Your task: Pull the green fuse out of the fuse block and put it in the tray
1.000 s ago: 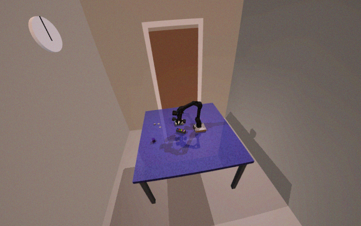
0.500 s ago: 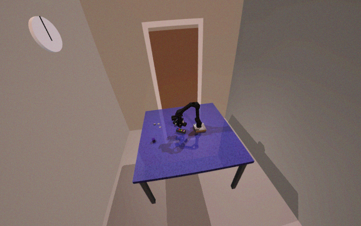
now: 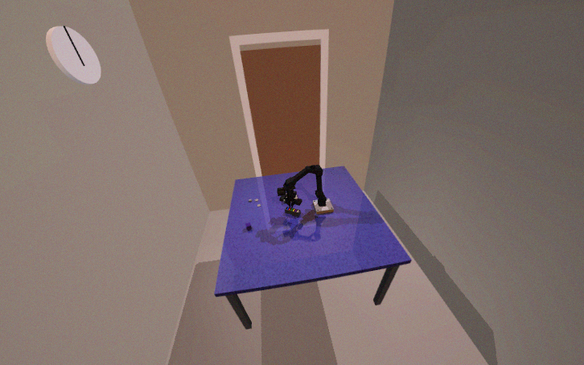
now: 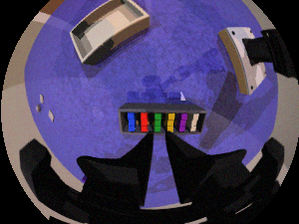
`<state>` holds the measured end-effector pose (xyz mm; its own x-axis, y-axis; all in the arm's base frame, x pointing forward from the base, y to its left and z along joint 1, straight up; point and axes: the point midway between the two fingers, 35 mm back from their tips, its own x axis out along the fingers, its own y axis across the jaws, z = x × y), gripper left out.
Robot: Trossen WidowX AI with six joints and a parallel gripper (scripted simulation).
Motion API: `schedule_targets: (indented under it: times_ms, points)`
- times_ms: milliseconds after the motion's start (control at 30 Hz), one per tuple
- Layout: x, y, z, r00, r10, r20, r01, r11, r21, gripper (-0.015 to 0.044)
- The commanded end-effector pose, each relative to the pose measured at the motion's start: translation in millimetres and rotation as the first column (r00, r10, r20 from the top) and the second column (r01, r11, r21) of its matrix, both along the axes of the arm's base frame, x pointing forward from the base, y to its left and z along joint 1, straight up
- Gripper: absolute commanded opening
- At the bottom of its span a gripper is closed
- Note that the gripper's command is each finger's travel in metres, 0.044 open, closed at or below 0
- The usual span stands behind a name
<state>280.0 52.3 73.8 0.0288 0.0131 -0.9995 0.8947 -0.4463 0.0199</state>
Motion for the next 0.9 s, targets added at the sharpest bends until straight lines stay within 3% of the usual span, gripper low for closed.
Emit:
schedule_targets:
  times_ms: [0,867]
  points:
    - [0,-1,-6,1.000,-0.005,-0.005,0.005,1.000,-0.006,0.0072]
    - [0,-2,-21,1.000,-0.005,-0.005,0.005,1.000,-0.006,0.0072]
